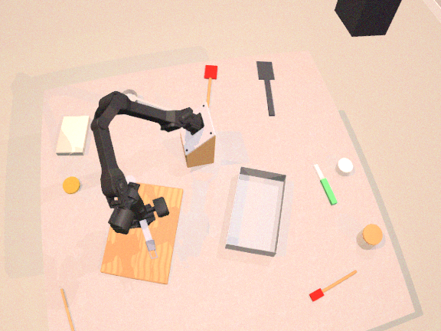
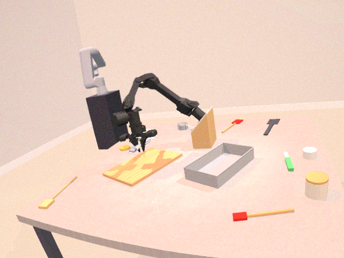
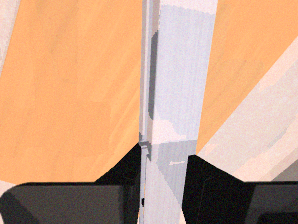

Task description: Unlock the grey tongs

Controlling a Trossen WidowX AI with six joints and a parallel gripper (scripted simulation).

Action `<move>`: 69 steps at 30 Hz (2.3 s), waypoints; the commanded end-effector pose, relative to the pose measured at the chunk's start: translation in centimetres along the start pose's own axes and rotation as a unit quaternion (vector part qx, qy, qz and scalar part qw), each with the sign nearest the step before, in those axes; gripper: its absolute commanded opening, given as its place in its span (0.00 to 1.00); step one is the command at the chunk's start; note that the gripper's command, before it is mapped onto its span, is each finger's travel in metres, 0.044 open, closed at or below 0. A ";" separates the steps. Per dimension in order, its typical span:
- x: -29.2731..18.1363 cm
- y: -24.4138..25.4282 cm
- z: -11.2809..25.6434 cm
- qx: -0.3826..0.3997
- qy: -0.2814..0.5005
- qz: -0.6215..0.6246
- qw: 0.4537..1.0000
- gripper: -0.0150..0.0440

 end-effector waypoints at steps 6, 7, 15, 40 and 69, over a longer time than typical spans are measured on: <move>-0.8 0.0 -0.7 0.025 -0.060 0.015 0.998 0.00; -0.8 0.0 -0.7 0.025 -0.060 0.015 0.998 0.00; -0.8 0.0 -0.9 0.025 -0.060 0.015 0.998 0.00; -0.3 0.4 -4.0 0.026 -0.063 0.011 0.998 0.04; 1.4 -2.8 -2.5 0.022 -0.062 0.013 0.998 1.00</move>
Point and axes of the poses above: the point midway between the two fingers, 35 mm back from their tips, its own z axis back along the fingers, its own y axis across the jaws, x = y × z, the point moved 5 cm from there along z, back along the fingers, and after that the axes turned 7 degrees about z, right-handed, at the moved point
